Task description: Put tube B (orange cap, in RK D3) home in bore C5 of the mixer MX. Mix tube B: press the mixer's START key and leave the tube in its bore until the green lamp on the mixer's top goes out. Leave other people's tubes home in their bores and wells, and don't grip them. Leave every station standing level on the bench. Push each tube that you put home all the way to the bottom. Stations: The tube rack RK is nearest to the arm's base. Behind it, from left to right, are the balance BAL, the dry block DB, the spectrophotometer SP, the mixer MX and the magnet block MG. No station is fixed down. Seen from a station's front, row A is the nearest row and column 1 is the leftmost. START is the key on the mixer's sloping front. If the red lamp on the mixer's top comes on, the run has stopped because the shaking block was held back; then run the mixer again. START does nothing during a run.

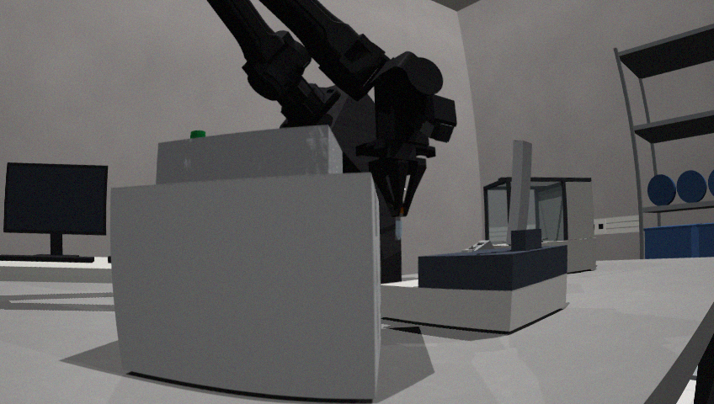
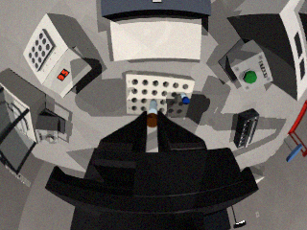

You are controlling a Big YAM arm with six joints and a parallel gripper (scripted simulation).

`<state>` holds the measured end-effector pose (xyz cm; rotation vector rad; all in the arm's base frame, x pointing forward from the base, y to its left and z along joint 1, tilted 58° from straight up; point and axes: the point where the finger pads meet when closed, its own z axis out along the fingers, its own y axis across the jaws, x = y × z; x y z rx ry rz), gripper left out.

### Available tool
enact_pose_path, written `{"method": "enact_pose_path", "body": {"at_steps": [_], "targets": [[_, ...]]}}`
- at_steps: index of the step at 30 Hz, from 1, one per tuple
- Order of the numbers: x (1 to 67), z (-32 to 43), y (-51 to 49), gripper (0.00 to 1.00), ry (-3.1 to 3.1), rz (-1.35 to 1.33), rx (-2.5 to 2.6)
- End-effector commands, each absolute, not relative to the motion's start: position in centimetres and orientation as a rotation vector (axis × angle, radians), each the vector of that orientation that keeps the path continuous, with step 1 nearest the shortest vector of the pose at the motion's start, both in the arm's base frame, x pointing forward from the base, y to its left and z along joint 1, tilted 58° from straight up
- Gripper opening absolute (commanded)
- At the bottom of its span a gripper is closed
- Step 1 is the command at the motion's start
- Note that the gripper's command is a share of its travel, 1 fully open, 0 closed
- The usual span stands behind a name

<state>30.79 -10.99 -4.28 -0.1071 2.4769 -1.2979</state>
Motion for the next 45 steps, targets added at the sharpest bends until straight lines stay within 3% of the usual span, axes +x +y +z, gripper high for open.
{"method": "enact_pose_path", "body": {"at_steps": [1, 45], "targets": [[30.5, -3.7, -9.8, 0.09, 2.462, -1.274, -0.096], [29.4, 0.0, -4.4, 0.09, 2.449, -1.258, -0.08]]}}
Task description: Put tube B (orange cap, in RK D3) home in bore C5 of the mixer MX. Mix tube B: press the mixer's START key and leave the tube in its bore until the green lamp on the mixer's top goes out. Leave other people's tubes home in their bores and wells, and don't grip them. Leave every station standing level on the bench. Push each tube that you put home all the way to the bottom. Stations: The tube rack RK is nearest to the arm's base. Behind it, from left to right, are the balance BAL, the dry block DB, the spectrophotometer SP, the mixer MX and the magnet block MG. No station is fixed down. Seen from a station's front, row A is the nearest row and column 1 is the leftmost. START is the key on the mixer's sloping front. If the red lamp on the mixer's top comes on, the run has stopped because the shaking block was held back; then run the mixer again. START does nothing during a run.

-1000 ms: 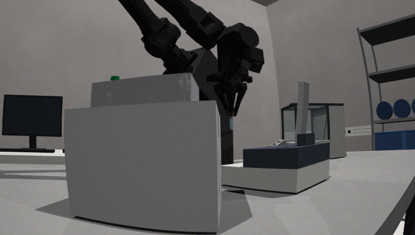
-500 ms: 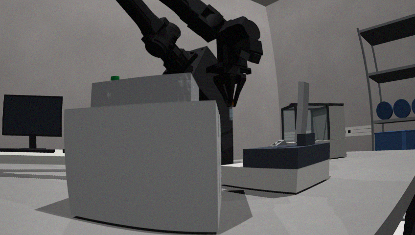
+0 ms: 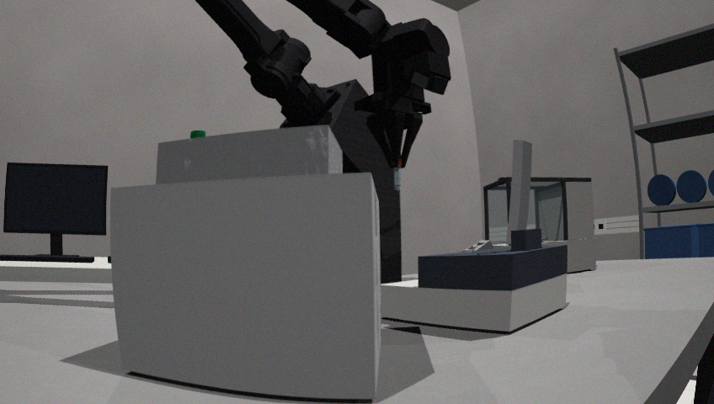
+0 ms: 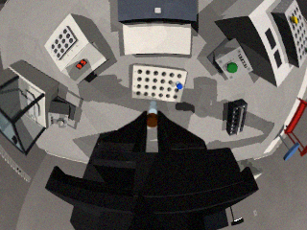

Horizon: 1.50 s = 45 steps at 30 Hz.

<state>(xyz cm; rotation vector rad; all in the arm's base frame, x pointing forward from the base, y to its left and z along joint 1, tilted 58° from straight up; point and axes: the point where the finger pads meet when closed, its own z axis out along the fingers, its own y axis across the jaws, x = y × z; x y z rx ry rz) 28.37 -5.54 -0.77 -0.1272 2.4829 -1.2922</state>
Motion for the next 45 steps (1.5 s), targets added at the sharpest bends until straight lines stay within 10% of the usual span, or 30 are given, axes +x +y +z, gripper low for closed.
{"method": "enact_pose_path", "body": {"at_steps": [1, 45], "targets": [[29.4, 0.0, -4.4, 0.09, 2.449, -1.258, -0.08], [28.1, 0.9, -3.0, 0.09, 2.467, -1.272, -0.081]]}}
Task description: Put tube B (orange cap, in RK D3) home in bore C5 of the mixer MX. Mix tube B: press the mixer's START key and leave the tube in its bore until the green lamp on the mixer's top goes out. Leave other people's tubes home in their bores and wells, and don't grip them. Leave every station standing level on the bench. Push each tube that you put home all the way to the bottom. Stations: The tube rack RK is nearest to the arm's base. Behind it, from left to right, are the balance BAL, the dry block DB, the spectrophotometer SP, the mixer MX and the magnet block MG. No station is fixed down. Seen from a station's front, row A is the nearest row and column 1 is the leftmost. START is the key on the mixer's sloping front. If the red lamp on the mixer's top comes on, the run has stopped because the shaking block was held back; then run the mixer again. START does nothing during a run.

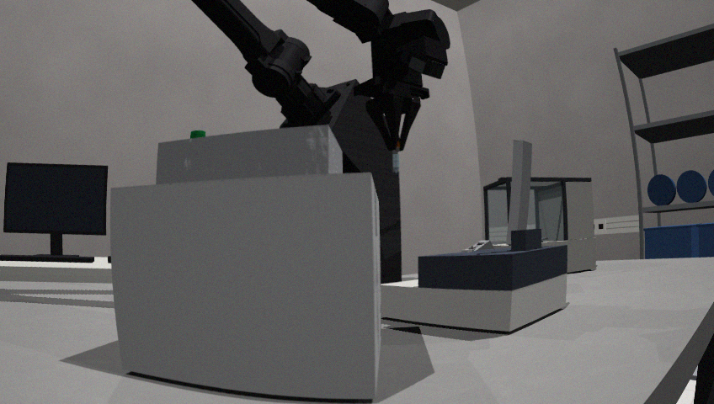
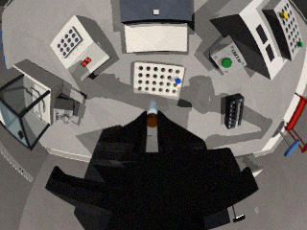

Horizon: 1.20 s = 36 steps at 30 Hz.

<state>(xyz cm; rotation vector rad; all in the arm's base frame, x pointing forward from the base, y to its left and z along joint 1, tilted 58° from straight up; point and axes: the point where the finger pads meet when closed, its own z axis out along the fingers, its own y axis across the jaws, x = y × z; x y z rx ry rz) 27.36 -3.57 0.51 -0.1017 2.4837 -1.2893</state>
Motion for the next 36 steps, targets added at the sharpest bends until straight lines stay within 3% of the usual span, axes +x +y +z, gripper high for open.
{"method": "enact_pose_path", "body": {"at_steps": [1, 11, 36], "targets": [[28.1, 0.9, -3.0, 0.09, 2.467, -1.272, -0.081], [28.1, 0.9, -3.0, 0.09, 2.467, -1.272, -0.081], [34.6, 16.2, -10.6, 0.09, 2.516, -1.432, -0.604]]}}
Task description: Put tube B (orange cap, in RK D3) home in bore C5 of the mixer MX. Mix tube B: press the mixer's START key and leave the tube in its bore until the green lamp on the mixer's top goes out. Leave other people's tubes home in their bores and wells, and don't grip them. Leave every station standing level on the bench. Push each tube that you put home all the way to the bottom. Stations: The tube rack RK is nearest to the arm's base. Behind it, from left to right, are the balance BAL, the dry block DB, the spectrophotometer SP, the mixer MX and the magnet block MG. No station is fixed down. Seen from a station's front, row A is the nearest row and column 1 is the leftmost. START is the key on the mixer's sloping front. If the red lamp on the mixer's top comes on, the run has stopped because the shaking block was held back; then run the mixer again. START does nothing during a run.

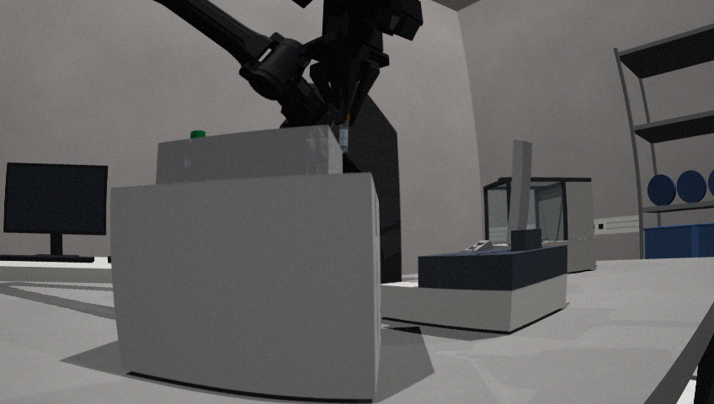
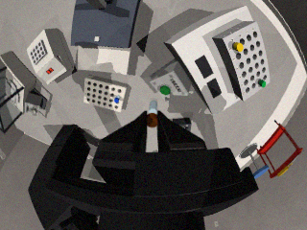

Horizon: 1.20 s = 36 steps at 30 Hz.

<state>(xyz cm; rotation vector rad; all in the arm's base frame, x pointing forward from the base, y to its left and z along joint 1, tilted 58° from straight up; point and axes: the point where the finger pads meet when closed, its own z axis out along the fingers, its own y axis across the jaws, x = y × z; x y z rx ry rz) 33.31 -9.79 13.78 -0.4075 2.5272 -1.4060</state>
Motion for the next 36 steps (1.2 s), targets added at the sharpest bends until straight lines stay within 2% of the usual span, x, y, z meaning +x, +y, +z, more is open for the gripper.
{"method": "enact_pose_path", "body": {"at_steps": [1, 6, 16, 30, 36], "targets": [[34.9, 16.9, -11.0, 0.09, 2.515, -1.433, -0.603], [34.9, 17.6, -11.7, 0.09, 2.529, -1.457, -0.702], [37.9, 25.6, -15.1, 0.09, 2.513, -1.519, -0.947], [41.7, 32.9, -19.1, 0.09, 2.49, -1.57, -1.32], [41.4, 31.4, -17.9, 0.09, 2.473, -1.559, -1.363]]}}
